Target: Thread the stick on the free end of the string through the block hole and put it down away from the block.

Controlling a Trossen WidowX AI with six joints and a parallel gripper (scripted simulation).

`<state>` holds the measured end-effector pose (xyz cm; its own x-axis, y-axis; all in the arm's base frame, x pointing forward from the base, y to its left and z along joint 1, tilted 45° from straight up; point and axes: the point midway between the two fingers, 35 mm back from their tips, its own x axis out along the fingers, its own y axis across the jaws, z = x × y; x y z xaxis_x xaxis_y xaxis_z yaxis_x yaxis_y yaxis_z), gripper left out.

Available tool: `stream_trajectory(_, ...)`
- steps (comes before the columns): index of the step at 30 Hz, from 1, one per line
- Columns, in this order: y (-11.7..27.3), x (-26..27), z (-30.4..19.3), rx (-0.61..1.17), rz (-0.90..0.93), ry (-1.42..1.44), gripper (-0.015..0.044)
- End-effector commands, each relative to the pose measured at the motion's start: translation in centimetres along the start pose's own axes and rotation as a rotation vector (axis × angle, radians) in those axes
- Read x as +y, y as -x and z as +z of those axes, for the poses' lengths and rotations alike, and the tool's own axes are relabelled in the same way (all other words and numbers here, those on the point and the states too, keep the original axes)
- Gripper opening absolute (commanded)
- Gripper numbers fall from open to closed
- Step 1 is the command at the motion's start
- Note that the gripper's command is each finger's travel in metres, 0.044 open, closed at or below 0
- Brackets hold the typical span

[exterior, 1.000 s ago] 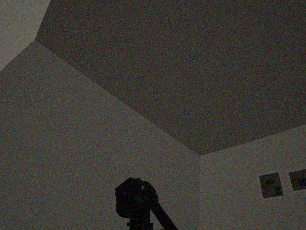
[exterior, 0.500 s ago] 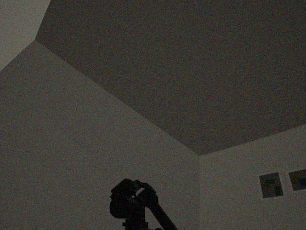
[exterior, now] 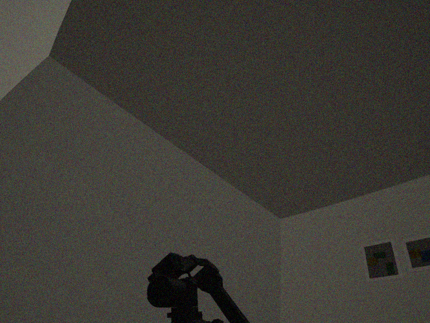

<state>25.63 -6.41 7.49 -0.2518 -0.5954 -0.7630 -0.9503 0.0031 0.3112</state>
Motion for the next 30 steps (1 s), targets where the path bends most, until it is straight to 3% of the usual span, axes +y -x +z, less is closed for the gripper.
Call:
stream_trajectory(1, 0.1, 0.4, -0.3, -0.011, 0.003, 0.046, 0.0)
stream_trajectory(30, 0.1, 3.0, -3.2, -0.061, 0.022, 0.381, 0.0)
